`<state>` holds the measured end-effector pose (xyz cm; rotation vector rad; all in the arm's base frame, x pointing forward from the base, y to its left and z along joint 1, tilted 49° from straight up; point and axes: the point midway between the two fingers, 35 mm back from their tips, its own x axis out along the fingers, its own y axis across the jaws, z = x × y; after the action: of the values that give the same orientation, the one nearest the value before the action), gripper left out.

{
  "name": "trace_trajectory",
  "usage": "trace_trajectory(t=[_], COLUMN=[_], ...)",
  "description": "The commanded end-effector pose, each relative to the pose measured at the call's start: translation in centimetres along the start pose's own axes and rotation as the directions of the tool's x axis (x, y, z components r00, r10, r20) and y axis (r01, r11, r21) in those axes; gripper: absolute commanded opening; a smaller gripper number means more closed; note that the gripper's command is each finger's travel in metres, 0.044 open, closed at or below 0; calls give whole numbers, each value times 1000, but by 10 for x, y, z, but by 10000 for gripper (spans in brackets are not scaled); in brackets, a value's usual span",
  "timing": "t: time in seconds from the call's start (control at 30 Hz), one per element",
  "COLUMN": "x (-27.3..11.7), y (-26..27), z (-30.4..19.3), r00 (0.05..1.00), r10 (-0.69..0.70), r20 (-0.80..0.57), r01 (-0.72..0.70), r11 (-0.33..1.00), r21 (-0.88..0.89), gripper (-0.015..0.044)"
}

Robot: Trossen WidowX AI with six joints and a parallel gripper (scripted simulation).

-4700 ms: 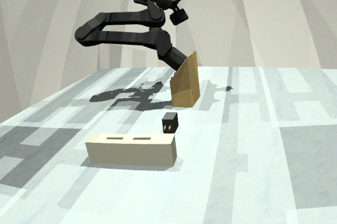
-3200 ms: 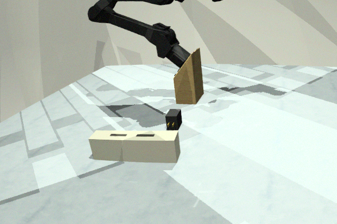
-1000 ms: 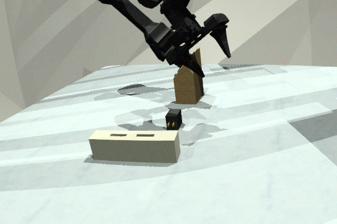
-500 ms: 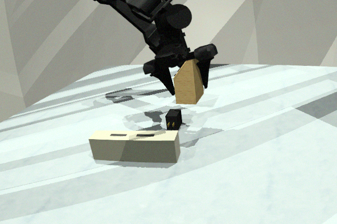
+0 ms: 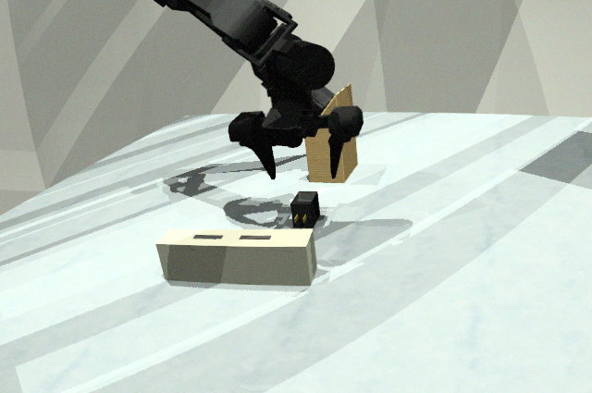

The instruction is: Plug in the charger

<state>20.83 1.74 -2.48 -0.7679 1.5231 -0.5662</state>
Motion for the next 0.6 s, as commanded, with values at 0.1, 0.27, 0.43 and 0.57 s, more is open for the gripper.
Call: trace_trajectory(t=[0.1, 0.27, 0.43, 0.57], x=[9, 15, 21, 28], y=[-1, -1, -1, -1], z=[2, 1, 2, 3], r00=[1000, 1000, 1000, 1000], r10=[-7, -7, -6, -6], r20=[2, 2, 2, 2], r01=[7, 7, 6, 6], r11=[1000, 1000, 1000, 1000], r21=[-4, -4, -4, -4], gripper=[440, 440, 440, 440])
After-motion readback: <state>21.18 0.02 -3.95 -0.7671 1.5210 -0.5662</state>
